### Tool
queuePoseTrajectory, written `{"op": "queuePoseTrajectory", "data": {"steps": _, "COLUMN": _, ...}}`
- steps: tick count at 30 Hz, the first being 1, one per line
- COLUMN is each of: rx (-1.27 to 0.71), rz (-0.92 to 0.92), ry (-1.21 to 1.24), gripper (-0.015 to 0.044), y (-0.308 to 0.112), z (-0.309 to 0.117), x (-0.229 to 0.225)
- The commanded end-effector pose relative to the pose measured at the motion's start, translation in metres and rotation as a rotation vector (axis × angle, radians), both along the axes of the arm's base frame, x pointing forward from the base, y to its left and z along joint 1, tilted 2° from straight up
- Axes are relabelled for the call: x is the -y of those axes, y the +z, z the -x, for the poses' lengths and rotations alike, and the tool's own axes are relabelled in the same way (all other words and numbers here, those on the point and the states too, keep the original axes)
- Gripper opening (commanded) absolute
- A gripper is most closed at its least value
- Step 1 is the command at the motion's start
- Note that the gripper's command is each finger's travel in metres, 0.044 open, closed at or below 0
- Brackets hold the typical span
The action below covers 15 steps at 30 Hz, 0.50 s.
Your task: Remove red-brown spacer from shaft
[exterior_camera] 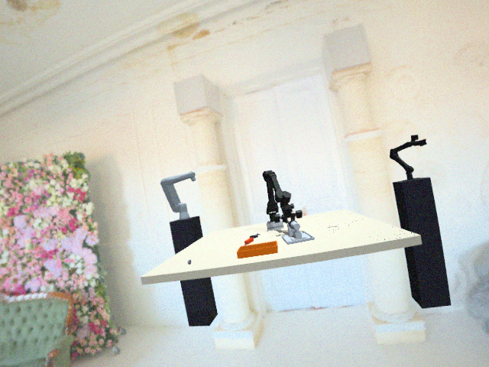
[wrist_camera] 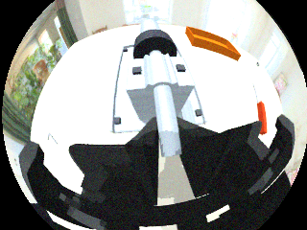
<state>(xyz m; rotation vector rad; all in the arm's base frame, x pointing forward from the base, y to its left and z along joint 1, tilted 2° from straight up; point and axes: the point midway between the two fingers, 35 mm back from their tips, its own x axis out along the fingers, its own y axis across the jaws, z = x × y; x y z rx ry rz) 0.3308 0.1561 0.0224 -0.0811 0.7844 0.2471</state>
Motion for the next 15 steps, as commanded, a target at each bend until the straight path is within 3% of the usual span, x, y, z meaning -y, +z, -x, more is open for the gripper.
{"op": "queuePoseTrajectory", "data": {"steps": 1, "rx": 0.001, "rz": -0.001, "ry": 0.005, "gripper": 0.0, "y": -0.0002, "z": -0.0022, "x": -0.0014}}
{"op": "queuePoseTrajectory", "data": {"steps": 15, "rx": 0.001, "rz": -0.001, "ry": 0.005, "gripper": 0.0, "y": -0.0001, "z": -0.0068, "x": -0.0027}}
